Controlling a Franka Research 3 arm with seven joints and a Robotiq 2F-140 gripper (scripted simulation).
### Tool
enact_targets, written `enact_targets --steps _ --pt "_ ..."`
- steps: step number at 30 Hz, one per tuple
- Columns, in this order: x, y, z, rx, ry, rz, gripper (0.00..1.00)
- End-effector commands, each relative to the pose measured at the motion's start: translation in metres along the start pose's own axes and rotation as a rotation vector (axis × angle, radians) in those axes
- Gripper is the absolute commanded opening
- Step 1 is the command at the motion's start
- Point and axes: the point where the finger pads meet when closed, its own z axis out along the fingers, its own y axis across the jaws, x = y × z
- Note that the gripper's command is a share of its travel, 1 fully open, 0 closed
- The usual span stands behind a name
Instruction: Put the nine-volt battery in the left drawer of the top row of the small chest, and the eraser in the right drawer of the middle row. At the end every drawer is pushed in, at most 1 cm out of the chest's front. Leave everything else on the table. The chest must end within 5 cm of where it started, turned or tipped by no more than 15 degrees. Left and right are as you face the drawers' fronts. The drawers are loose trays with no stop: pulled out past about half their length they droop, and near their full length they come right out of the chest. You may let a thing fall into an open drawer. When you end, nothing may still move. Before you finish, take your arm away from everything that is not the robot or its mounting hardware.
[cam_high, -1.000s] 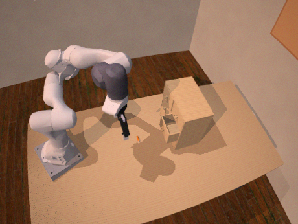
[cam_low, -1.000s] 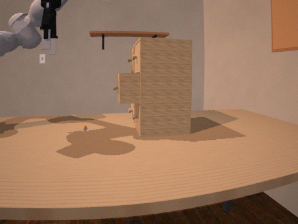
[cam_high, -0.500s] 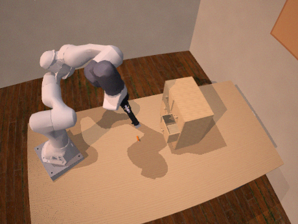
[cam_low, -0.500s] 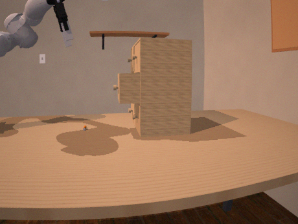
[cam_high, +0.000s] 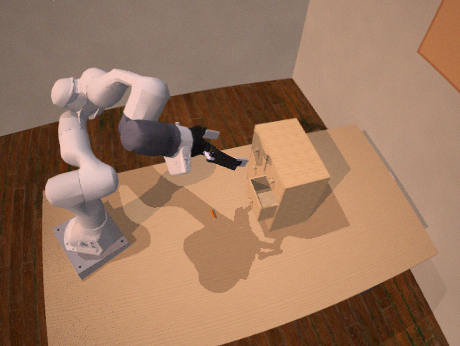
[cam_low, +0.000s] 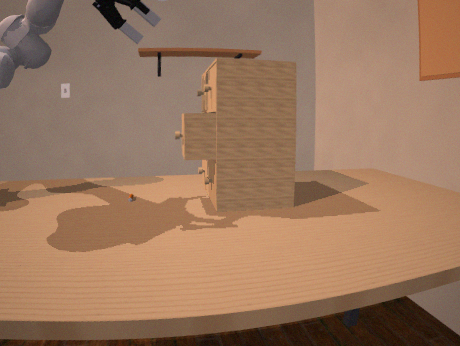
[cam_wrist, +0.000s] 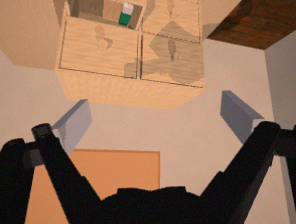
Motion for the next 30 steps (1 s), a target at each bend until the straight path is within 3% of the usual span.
enact_targets --steps 1,2,5,7,12,14,19,23,27,28,30 --pt "-0.019 -0.017 0.000 0.041 -0.130 -0.060 1.00" --pt "-0.015 -0.027 0.005 0.061 -0.181 -0.020 1.00" --pt "-0.003 -0.035 0.013 0.082 -0.205 0.025 1.00" --pt "0.029 -0.044 0.031 0.118 -0.200 0.100 1.00" --pt "0.122 -0.042 0.065 0.182 -0.073 0.222 1.00" --pt "0.122 -0.042 0.065 0.182 -0.073 0.222 1.00" --pt "0.194 -0.027 0.078 0.215 0.064 0.270 1.00" --pt "0.220 -0.020 0.079 0.226 0.120 0.281 1.00" --pt "0.224 -0.019 0.079 0.228 0.130 0.282 1.00" --pt "0.224 -0.019 0.079 0.228 0.130 0.282 0.00" --pt "0.224 -0.019 0.079 0.228 0.130 0.282 0.00"
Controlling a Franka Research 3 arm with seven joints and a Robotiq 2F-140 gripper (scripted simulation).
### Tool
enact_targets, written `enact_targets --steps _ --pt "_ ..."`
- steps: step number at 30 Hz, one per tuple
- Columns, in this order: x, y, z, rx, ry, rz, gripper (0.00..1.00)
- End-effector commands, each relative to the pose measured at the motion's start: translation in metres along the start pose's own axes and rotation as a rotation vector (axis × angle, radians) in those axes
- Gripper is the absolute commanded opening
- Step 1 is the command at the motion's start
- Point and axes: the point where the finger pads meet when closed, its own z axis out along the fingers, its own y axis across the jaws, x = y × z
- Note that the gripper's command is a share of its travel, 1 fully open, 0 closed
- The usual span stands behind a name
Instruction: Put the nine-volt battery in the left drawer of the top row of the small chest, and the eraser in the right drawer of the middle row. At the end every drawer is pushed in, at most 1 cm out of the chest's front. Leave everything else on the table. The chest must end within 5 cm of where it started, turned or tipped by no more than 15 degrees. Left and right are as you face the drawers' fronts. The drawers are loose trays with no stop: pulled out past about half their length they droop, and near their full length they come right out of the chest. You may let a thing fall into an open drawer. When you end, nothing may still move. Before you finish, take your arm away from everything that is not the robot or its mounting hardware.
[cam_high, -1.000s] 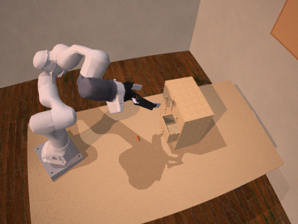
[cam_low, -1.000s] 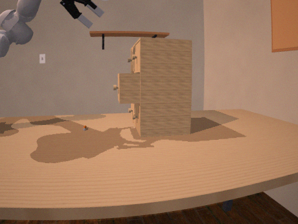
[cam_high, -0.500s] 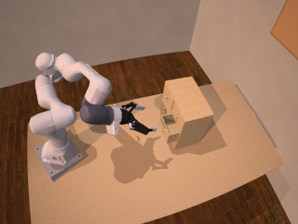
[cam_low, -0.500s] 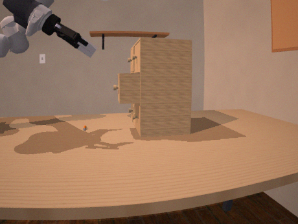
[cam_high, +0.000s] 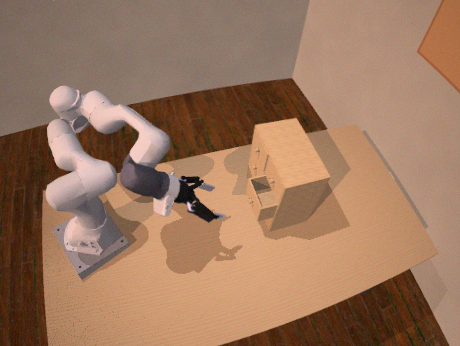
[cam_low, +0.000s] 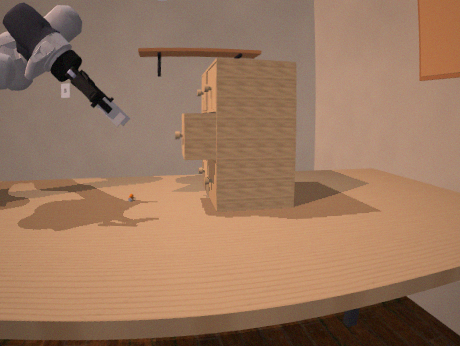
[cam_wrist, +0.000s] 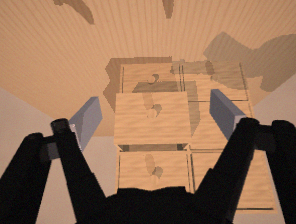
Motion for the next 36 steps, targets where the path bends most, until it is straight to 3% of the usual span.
enact_targets --steps 1,23,36 --pt "0.002 -0.005 -0.001 0.016 0.004 0.040 0.00" --pt "0.002 -0.005 0.000 0.016 0.004 0.040 0.00" --pt "-0.008 -0.005 0.020 0.017 0.004 0.039 0.00"
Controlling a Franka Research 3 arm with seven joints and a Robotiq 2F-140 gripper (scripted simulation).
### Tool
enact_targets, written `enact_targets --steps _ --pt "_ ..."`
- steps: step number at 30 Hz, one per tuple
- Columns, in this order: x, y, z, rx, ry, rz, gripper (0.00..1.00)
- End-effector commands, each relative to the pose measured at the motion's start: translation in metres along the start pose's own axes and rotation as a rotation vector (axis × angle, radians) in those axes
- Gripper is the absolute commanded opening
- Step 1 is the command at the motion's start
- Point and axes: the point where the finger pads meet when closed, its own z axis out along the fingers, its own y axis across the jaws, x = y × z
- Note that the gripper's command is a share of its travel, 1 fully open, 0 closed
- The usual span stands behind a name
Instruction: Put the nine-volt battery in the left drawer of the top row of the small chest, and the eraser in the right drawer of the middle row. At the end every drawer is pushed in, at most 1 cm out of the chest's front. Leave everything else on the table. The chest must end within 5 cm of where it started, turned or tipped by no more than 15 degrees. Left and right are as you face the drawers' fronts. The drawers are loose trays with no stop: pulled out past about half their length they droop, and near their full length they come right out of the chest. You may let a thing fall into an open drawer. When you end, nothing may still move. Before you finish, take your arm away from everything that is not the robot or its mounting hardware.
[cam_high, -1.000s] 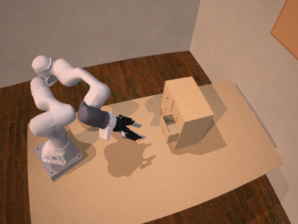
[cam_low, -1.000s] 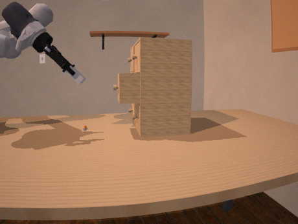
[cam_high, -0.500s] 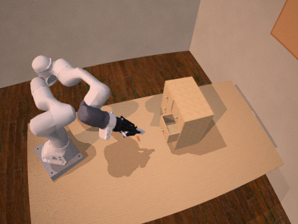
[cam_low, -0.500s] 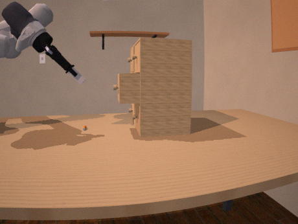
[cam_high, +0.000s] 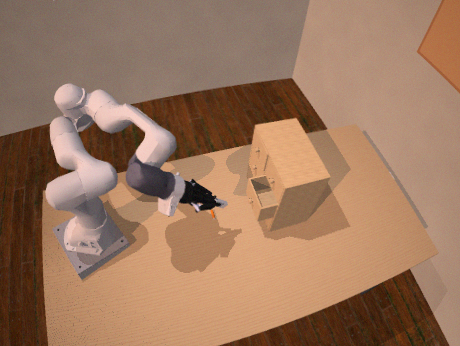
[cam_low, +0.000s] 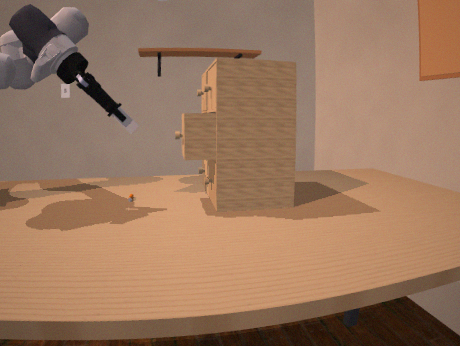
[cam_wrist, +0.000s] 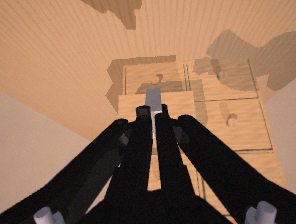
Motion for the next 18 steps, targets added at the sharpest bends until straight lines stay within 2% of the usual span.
enact_targets --steps 1,11,18 --pt "-0.005 -0.001 0.007 0.002 -0.005 -0.002 0.00" --pt "-0.020 -0.001 0.037 0.002 -0.005 -0.002 0.00" --pt "-0.023 -0.001 0.044 0.002 -0.005 -0.002 0.00"
